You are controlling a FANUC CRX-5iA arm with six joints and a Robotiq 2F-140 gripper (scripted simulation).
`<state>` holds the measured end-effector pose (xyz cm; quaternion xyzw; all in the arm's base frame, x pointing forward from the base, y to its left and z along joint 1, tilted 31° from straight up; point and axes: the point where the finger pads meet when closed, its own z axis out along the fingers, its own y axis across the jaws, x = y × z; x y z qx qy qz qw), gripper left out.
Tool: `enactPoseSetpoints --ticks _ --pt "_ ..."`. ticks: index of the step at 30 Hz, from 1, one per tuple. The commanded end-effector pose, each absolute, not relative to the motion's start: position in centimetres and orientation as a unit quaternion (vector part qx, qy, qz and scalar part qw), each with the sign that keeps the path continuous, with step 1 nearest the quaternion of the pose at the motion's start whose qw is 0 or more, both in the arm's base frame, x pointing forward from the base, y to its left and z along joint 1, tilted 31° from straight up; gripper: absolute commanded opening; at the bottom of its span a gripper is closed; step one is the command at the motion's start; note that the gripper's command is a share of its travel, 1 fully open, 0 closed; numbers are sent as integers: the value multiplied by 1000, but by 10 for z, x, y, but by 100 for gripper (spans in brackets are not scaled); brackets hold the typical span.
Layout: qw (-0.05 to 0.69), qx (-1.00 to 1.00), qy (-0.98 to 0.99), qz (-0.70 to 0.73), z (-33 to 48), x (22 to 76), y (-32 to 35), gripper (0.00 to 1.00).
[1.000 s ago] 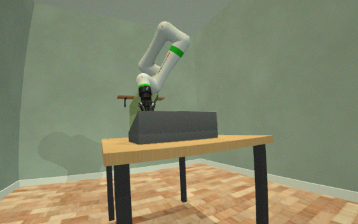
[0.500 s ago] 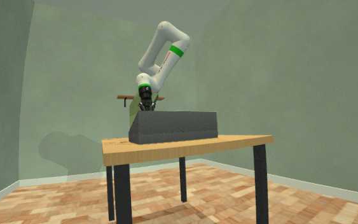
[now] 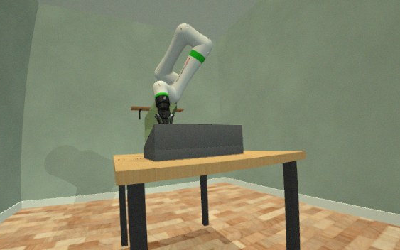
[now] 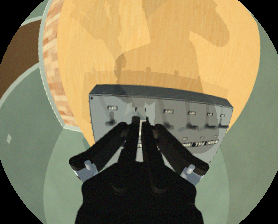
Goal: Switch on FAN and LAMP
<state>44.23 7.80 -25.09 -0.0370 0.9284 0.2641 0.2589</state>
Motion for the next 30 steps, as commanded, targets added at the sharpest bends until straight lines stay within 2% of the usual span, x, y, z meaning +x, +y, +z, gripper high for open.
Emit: enactPoseSetpoints --ticks 1,30 --pt "259 -37 928 264 -250 444 78 0" --pt "259 -37 928 264 -238 464 76 0"
